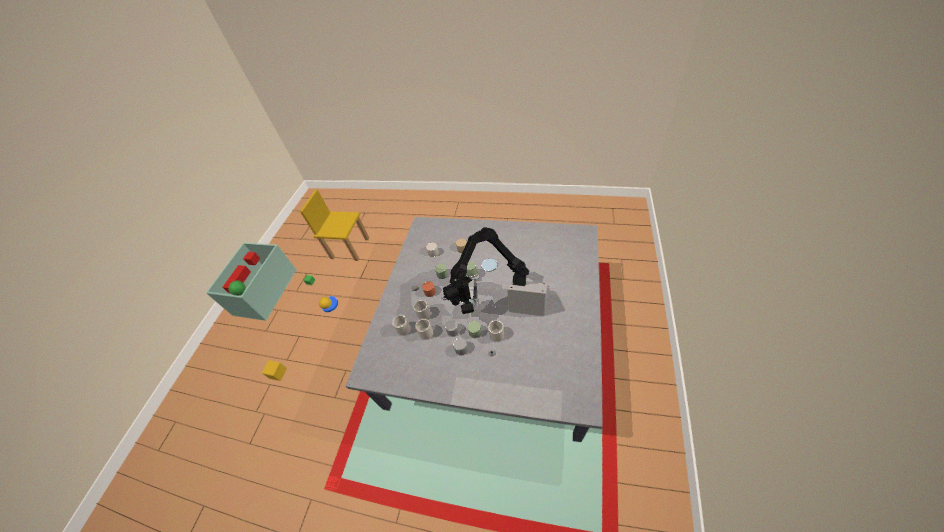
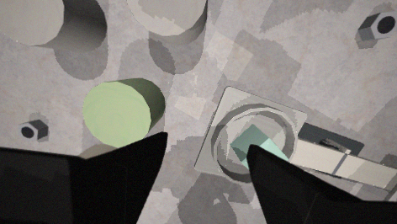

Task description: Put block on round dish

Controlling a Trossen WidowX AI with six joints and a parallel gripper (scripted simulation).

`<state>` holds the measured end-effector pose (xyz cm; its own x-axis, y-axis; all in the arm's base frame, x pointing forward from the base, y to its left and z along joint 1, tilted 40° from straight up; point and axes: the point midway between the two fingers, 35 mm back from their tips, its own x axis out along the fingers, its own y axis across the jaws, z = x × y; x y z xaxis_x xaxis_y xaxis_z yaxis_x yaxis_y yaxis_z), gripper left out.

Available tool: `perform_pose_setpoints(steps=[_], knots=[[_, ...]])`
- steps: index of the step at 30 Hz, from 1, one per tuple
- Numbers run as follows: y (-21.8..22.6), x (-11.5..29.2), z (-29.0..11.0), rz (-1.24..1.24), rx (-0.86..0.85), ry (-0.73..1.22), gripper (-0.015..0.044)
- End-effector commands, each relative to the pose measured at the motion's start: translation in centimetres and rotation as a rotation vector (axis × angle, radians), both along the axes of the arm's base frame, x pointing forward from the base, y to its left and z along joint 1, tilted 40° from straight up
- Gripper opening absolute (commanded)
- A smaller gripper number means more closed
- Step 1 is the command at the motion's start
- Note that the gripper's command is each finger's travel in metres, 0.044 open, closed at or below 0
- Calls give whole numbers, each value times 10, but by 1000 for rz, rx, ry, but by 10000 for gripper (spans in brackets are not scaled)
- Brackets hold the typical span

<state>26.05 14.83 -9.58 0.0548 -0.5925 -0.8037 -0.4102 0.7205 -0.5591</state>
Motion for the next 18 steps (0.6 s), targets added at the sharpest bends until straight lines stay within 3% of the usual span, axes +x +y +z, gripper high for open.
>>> perform_pose_setpoints(steps=[1, 18], knots=[[-8, 0, 5, 100, -21, 83, 260], [-30, 3, 28, 561, -75, 446, 260]])
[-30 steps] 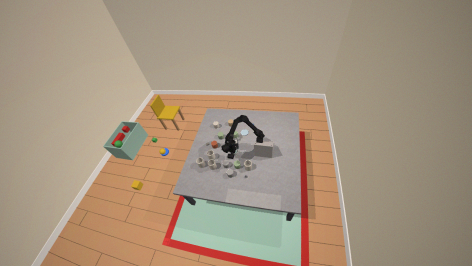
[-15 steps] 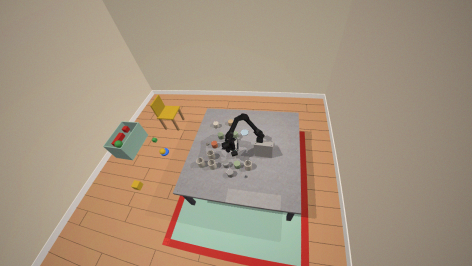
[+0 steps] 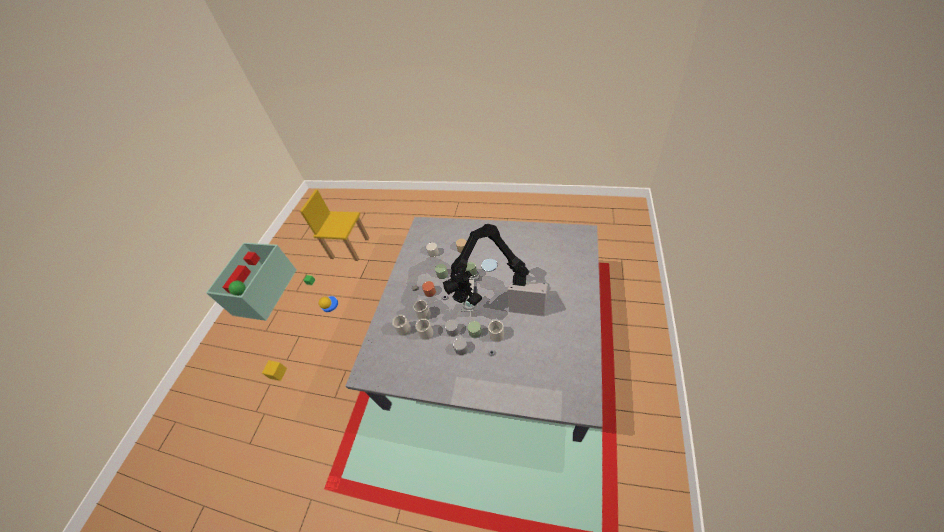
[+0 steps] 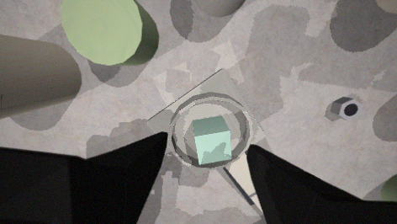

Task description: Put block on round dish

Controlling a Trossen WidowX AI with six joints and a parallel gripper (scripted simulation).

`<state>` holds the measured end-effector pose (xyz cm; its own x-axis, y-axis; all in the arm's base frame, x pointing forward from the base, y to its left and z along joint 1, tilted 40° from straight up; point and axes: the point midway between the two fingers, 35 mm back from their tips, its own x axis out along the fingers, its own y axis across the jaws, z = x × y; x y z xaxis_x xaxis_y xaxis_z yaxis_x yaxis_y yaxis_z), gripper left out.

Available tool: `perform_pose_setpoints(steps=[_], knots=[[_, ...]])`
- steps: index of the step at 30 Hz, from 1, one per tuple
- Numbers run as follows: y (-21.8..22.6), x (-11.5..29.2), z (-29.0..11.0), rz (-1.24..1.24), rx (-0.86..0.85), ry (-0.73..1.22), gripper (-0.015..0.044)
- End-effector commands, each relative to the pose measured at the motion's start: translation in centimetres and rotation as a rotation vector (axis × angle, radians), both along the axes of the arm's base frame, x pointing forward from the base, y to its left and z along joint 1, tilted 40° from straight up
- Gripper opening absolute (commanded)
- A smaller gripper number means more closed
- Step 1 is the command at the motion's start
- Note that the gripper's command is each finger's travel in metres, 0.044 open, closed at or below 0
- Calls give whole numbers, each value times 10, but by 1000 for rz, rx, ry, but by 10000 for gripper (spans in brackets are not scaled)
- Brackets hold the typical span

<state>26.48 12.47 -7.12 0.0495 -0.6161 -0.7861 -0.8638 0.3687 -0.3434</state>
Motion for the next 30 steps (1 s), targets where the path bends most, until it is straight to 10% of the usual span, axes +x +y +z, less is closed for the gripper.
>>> perform_pose_setpoints(steps=[1, 30], knots=[[-8, -1, 5, 98, -20, 87, 260], [-33, 1, -13, 218, -35, 185, 260]])
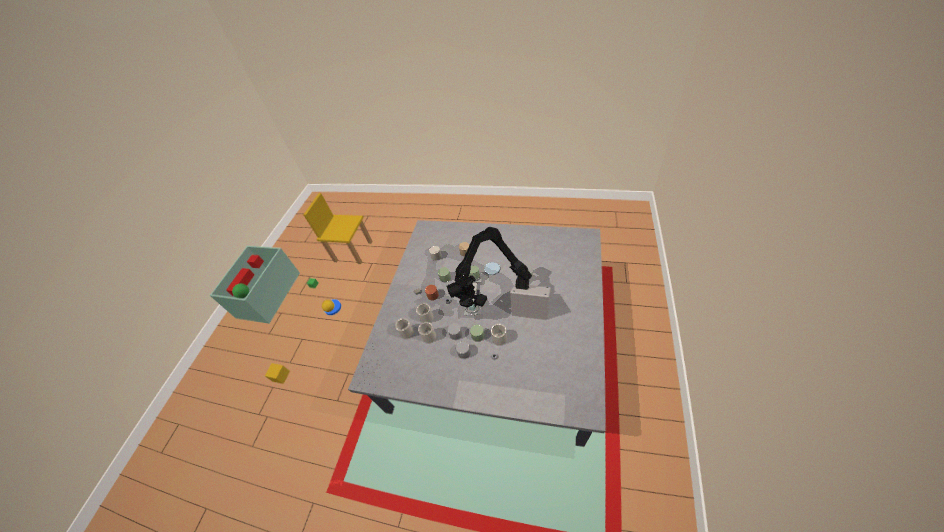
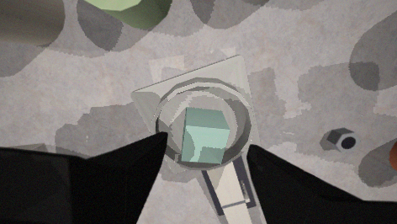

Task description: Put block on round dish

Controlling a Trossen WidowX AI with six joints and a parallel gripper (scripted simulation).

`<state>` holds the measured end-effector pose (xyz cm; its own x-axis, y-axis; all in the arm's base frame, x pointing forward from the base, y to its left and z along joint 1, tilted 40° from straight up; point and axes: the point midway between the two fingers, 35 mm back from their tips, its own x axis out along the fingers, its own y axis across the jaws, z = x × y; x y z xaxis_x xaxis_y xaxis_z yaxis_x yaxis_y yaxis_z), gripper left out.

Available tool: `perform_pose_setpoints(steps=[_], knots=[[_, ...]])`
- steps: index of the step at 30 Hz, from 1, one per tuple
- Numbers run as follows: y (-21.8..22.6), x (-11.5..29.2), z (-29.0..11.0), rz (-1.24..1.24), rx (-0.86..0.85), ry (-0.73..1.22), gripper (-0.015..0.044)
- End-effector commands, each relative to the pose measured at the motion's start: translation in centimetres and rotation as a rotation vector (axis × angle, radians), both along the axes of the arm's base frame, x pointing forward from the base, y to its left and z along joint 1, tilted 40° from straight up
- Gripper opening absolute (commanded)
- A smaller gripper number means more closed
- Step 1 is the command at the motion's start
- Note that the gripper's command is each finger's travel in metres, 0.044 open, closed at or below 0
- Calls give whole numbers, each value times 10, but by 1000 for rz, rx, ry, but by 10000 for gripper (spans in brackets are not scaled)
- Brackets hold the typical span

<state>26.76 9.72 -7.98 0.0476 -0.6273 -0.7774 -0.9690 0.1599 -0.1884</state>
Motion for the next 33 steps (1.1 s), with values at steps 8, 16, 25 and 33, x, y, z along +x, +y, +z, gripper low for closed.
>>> perform_pose_setpoints(steps=[8, 16, 25, 33], knots=[[-14, -1, -14, 0, -9, 8, 260], [-20, -1, -21, 0, -10, 8, 234], [-20, -1, -21, 0, -10, 8, 115], [2, 0, 2, 1, -6, 8, 0]])
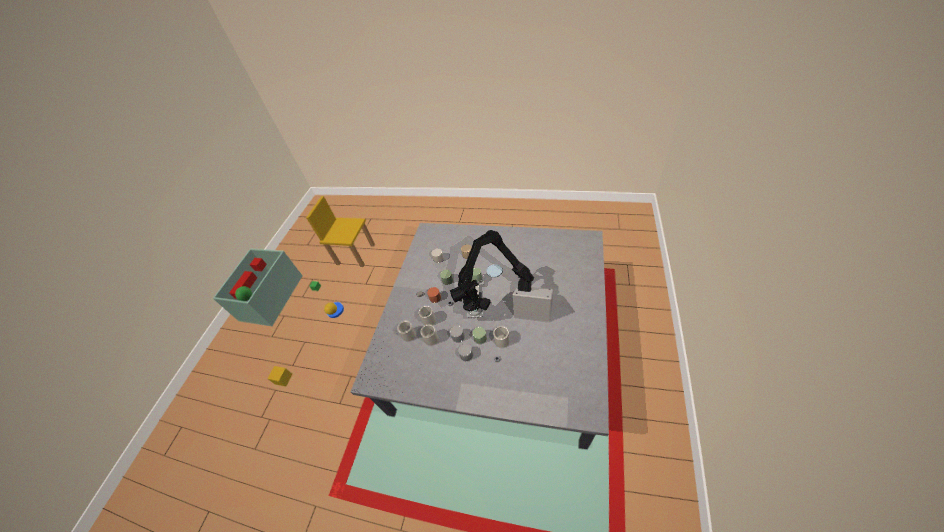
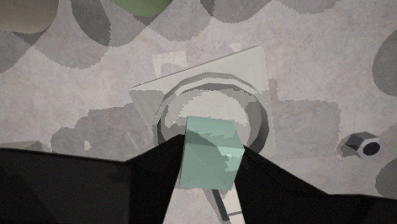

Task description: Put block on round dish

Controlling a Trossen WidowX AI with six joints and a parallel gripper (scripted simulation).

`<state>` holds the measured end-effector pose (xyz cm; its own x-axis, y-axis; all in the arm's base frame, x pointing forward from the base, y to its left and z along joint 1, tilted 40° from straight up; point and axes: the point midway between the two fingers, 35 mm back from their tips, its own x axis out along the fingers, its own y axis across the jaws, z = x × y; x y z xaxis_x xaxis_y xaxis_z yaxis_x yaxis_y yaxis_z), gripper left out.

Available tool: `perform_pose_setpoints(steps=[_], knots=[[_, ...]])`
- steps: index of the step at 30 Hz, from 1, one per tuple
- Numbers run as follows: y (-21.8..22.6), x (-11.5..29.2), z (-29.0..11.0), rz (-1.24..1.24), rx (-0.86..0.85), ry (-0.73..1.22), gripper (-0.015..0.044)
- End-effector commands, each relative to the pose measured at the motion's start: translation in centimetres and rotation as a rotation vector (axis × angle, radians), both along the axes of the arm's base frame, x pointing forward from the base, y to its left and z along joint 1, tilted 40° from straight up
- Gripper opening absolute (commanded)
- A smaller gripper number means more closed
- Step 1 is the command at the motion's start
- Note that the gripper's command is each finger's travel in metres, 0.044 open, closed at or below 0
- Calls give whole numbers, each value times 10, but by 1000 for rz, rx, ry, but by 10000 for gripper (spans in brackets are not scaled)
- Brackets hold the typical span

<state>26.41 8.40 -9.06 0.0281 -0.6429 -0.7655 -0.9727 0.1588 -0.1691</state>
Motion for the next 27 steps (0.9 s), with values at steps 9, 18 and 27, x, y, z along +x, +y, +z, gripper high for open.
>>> perform_pose_setpoints(steps=[9, 18, 27], knots=[[54, -2, 62, 3, 14, -14, 0], [42, 7, 72, -6, 46, -13, 0], [11, 26, 90, -9, 102, -16, 0]])
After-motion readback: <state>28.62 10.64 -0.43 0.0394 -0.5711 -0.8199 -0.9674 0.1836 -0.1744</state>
